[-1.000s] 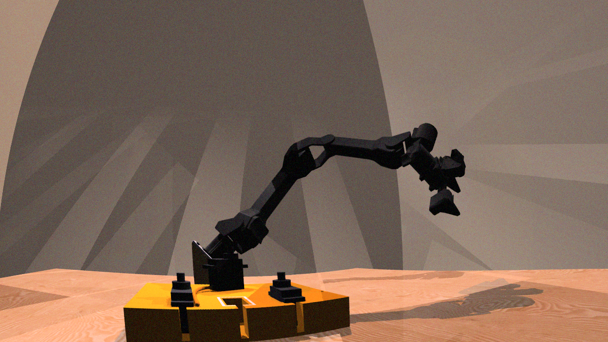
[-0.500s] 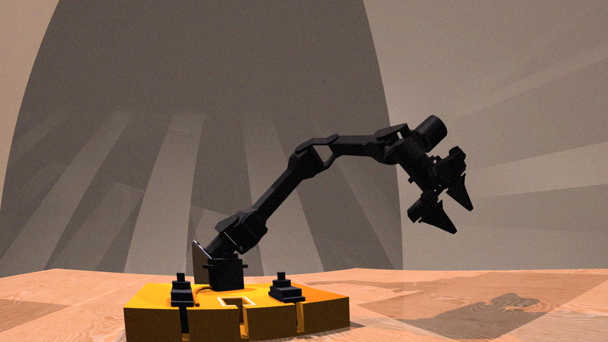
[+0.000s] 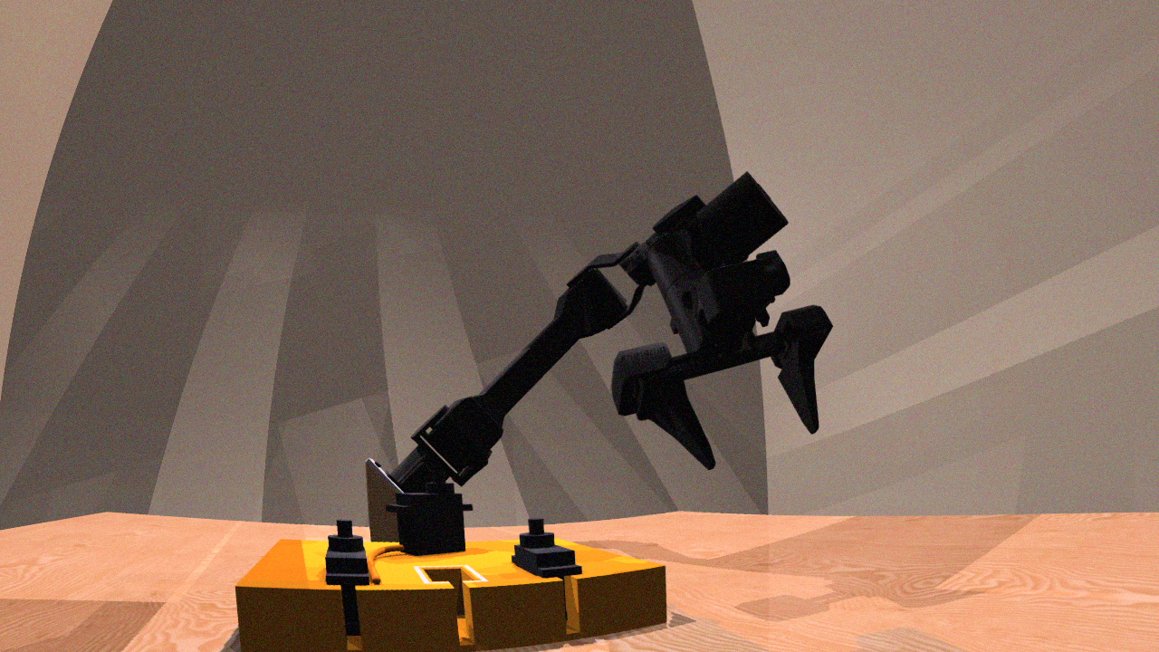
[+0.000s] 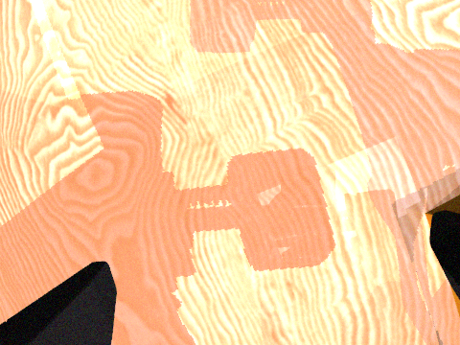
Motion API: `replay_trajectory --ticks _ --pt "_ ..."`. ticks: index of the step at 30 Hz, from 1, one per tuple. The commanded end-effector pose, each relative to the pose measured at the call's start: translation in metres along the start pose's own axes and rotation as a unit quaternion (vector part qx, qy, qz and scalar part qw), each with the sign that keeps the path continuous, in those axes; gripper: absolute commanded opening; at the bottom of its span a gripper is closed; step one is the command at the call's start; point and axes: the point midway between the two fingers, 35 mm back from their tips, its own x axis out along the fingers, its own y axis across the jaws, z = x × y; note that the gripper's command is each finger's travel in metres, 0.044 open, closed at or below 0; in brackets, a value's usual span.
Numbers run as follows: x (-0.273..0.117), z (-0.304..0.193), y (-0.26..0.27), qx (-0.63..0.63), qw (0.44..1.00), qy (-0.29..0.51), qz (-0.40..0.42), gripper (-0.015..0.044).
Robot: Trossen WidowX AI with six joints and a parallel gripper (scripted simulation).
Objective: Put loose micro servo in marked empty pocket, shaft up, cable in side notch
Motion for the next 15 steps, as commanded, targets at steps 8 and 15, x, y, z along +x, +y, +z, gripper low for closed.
replay_trajectory --ticks 8,15 --pt "-0.030 0.006 -0.137 0.138 0.982 0.021 -0.127 0.0440" --pt "-0.060 -0.017 -0.205 0.231 0.956 0.058 -0.172 0.0440"
